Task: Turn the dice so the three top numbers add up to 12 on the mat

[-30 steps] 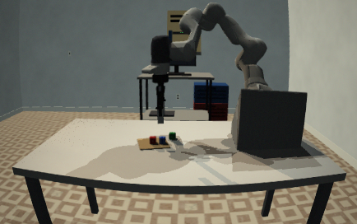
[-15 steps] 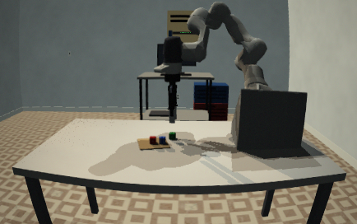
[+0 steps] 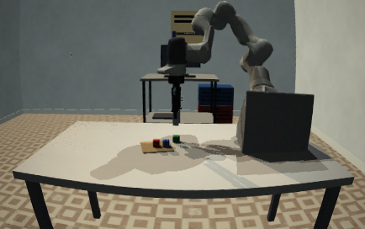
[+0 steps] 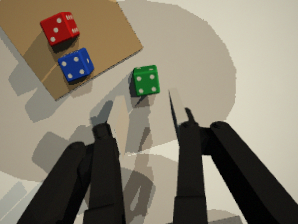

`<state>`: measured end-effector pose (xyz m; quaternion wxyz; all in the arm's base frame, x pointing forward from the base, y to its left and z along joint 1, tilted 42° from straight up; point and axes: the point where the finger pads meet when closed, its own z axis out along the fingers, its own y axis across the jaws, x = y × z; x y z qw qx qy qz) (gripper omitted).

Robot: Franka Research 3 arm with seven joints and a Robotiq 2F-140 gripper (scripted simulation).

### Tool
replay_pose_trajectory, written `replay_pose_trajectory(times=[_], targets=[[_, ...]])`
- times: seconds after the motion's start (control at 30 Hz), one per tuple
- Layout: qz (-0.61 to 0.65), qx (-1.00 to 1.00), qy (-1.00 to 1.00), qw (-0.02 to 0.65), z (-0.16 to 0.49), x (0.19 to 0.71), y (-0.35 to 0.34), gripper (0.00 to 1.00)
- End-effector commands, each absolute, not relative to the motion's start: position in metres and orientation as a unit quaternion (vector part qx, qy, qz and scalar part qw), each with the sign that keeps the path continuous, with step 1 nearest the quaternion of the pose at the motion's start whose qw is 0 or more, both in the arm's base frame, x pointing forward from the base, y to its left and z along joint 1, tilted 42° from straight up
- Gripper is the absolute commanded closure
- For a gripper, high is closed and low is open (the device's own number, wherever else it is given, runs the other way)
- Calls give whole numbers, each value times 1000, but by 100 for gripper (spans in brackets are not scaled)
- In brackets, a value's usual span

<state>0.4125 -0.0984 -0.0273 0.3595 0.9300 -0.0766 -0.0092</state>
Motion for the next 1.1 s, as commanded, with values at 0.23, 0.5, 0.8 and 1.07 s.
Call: replay_pose_trajectory(times=[0.23,0.5,0.8,1.07], targets=[[-4,930,-80,358,-27,414,-97,72],[-4,930,-80,358,-27,414,-97,72],[-4,930,-80,358,-31,414,-101,72],[-4,930,-80,358,-36,414,-105,72]])
